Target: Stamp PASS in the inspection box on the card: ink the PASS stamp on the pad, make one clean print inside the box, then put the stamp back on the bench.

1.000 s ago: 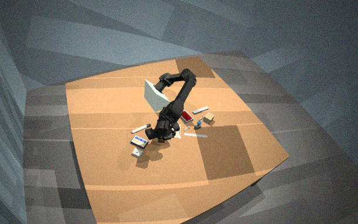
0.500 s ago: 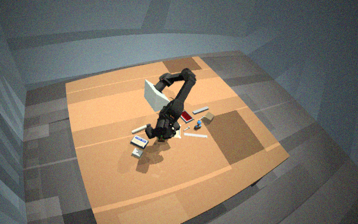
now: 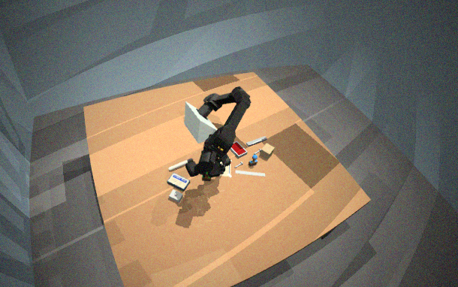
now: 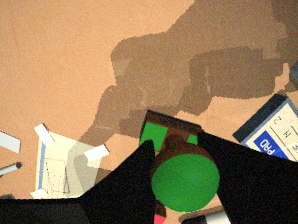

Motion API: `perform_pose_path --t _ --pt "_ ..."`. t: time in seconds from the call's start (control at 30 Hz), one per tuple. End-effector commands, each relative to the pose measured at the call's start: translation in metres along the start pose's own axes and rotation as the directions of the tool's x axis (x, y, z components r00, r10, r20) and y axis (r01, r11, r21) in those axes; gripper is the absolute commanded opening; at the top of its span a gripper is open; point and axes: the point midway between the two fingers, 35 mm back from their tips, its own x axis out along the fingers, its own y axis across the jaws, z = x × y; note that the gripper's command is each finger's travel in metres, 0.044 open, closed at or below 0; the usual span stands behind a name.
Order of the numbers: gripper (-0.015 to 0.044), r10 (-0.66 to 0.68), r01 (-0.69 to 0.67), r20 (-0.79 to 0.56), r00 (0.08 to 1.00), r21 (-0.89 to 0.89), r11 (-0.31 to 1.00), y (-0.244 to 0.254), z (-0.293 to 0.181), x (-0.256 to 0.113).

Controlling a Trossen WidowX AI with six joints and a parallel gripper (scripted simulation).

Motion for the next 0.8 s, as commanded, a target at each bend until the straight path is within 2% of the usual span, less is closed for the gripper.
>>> perform_pose_path --t 0.0,0.77 --pt "0.0000 -0.003 0.003 -0.002 1.000 -0.004 1.000 0.000 0.000 -0.003" --pt "0.0000 -0.005 0.005 -0.002 1.000 -0.004 1.000 0.000 0.000 -0.014"
